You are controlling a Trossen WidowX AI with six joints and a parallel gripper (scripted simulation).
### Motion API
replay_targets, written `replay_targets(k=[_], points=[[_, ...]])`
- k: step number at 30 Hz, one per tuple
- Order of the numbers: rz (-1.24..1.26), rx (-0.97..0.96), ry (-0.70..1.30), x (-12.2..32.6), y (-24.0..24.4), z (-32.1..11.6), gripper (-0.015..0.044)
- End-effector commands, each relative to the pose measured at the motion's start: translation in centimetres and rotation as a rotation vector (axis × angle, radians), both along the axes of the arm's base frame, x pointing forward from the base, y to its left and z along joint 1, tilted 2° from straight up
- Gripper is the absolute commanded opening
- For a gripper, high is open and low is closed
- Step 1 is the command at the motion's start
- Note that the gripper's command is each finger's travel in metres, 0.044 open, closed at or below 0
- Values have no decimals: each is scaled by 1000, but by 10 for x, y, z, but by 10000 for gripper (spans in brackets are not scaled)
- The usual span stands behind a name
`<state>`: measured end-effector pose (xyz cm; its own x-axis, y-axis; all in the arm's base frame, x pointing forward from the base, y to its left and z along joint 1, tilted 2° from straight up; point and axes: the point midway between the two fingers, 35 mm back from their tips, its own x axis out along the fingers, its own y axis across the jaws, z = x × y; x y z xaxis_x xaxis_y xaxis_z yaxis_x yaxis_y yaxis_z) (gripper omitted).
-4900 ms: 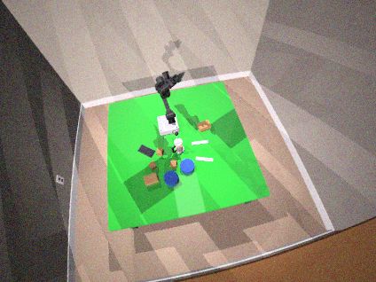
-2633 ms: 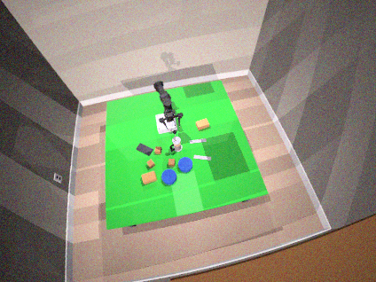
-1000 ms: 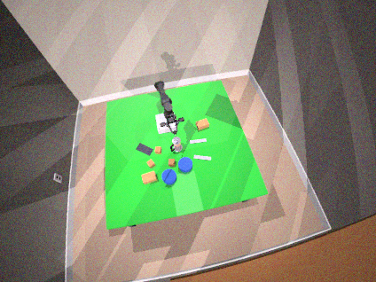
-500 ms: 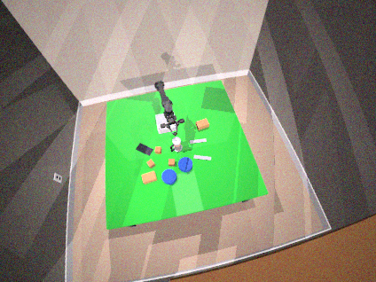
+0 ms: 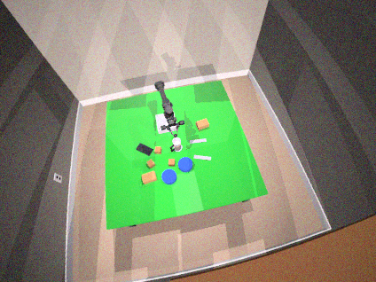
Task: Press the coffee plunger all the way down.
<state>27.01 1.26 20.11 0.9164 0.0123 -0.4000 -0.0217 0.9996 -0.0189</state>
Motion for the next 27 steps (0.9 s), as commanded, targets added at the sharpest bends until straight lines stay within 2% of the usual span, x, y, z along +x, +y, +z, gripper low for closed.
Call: replay_targets(k=[1,27], points=[[5,-10,79,-2,0,-34,122],[5,-10,78,9,-2,-73,122]])
